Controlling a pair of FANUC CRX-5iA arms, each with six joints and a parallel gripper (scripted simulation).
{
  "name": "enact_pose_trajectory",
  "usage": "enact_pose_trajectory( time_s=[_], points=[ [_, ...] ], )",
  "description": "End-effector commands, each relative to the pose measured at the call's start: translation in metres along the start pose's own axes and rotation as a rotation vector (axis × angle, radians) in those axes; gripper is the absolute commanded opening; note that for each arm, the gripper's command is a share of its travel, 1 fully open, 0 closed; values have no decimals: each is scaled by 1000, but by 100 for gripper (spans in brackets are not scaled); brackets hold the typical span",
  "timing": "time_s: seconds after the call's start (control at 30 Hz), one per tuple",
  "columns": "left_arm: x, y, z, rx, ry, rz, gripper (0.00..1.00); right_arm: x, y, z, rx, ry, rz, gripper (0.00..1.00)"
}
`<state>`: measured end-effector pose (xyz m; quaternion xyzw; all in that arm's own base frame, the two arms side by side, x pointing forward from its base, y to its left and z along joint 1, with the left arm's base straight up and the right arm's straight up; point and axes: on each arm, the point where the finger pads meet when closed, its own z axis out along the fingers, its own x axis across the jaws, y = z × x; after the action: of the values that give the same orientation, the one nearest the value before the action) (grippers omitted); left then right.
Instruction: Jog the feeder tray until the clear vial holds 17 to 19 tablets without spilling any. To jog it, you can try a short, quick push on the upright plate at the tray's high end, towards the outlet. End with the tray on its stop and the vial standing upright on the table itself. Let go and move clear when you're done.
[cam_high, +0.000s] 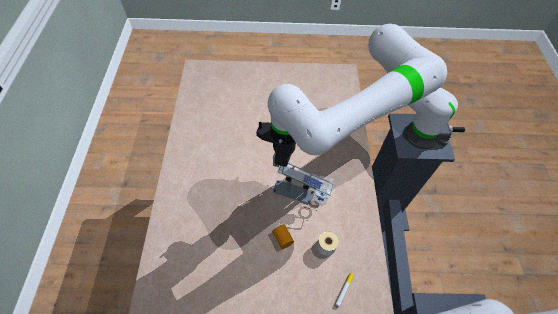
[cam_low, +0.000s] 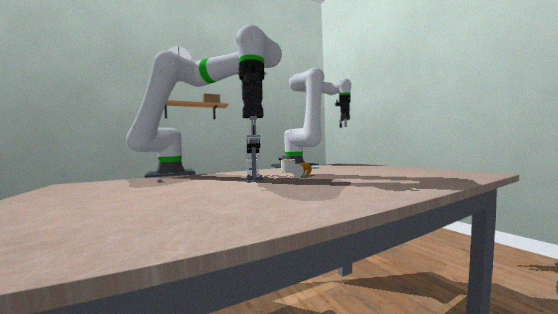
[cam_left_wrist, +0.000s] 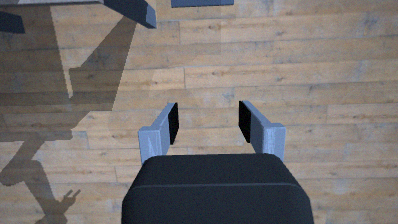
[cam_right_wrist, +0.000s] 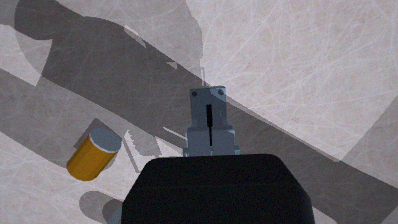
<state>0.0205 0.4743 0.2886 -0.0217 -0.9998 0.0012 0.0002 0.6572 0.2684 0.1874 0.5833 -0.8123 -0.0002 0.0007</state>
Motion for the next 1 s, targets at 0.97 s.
enact_pose_trajectory(
  time_s=[0.97],
  points=[
    [0, 0, -1, -2, 0, 0, 100, 0, -21, -8, 3, -2, 0, 0]
  ],
)
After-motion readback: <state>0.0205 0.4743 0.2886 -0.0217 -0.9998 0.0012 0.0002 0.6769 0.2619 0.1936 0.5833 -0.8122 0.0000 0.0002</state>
